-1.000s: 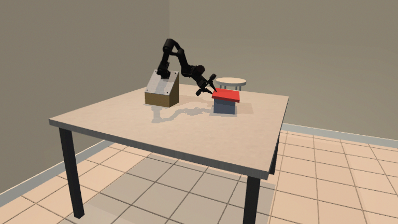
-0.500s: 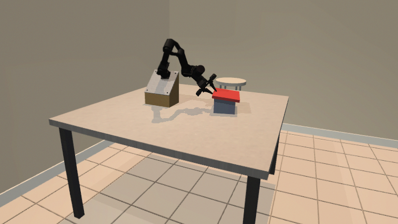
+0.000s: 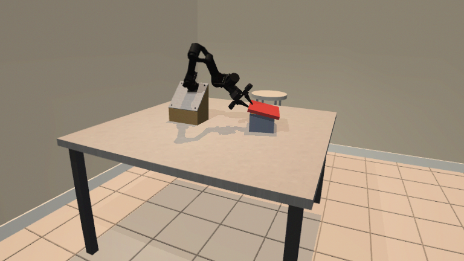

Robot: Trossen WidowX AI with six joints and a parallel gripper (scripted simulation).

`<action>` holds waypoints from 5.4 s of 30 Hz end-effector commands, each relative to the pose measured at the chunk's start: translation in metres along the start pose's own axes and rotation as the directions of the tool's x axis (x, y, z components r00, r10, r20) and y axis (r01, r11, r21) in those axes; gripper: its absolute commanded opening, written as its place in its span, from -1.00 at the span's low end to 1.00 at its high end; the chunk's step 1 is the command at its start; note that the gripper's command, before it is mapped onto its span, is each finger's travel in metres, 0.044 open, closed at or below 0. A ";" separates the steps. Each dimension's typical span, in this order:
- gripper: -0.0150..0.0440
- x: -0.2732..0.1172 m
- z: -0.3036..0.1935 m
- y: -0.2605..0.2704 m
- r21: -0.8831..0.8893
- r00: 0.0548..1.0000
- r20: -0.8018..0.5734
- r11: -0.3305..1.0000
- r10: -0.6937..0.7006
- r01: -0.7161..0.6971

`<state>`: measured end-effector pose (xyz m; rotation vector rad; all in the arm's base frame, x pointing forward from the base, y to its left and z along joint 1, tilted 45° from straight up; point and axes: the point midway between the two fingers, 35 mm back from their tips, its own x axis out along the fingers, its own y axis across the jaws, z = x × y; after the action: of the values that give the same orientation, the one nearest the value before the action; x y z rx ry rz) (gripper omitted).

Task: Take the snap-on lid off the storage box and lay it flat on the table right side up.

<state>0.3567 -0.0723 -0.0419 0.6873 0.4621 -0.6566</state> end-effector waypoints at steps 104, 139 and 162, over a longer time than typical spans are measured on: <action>-0.49 -0.042 -0.025 0.113 0.009 1.000 0.000 1.000 0.009 -0.009; -0.49 -0.050 -0.095 0.108 0.012 1.000 -0.003 1.000 0.010 -0.010; -0.49 -0.055 -0.141 0.104 0.014 1.000 -0.006 1.000 0.010 -0.010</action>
<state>0.3630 0.1021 -0.0601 0.6925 0.4680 -0.6566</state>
